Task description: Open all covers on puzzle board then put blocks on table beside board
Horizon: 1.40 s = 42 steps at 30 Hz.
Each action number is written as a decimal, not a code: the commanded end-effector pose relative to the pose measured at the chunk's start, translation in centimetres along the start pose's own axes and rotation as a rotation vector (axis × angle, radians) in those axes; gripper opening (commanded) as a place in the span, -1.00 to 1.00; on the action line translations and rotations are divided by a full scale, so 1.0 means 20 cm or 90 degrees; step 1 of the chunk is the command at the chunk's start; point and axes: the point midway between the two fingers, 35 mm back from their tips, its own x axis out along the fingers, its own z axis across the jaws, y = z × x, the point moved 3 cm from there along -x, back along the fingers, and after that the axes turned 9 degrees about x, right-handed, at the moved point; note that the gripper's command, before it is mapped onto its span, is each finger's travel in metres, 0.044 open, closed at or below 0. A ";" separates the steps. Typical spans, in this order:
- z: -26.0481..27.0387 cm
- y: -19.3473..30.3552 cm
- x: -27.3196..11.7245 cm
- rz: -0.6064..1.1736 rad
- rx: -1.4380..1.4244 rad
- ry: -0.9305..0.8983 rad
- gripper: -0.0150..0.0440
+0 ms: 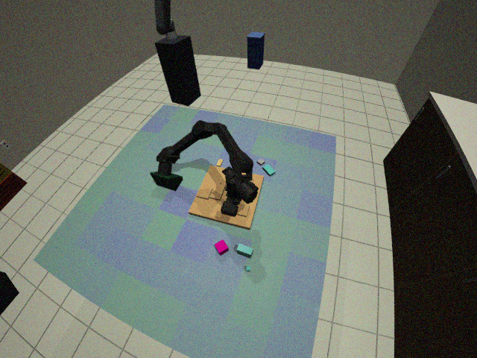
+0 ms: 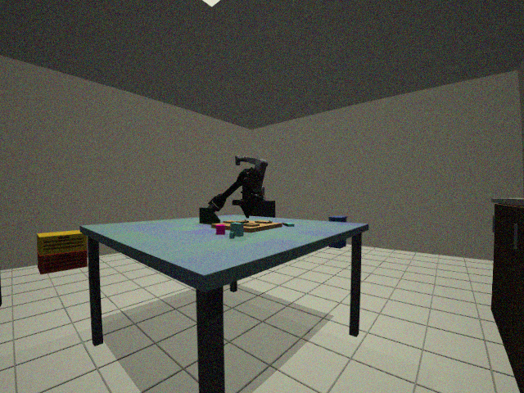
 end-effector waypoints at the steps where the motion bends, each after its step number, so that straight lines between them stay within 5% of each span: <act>1: 0.00 -0.01 -0.04 -0.003 -0.003 0.003 -0.49; 7: 0.01 0.03 -0.04 0.000 0.036 0.002 -0.49; 42: 0.28 0.90 -0.10 0.000 0.983 0.003 -0.49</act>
